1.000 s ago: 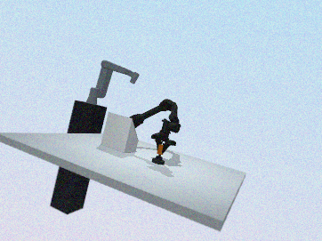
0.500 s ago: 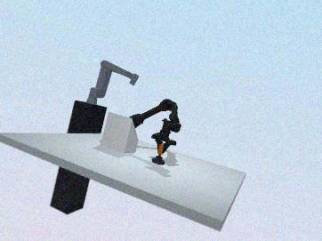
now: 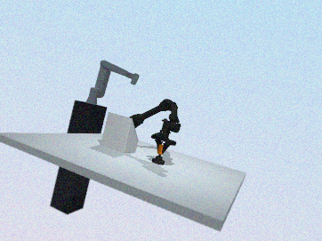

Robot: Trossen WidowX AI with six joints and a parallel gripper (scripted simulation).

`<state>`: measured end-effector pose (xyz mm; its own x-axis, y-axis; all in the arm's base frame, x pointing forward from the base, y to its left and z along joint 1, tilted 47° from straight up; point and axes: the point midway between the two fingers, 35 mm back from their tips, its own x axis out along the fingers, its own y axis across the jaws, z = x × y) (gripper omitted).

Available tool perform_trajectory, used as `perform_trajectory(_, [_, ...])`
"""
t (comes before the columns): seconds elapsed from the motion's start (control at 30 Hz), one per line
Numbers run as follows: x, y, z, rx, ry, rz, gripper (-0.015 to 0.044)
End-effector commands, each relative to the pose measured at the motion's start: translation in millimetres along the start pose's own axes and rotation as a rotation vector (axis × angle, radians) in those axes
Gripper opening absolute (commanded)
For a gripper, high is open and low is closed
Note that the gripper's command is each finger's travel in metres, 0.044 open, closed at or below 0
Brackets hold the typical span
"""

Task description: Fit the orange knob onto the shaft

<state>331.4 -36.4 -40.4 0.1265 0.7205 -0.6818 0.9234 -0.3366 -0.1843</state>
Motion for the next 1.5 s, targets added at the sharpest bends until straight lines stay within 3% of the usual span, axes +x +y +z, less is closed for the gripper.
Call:
perform_trajectory(0.0, [-2.2,1.4,-1.3,0.002,0.000,0.005,0.0000])
perform_trajectory(0.83, [-3.0,-1.2,0.1,0.002,0.000,0.005,0.0000])
perform_trajectory(1.07, [-3.6,0.2,-0.8,0.201,0.001,0.005,0.0000])
perform_trajectory(1.47, [-1.4,3.1,0.1,0.211,0.001,0.005,0.0000])
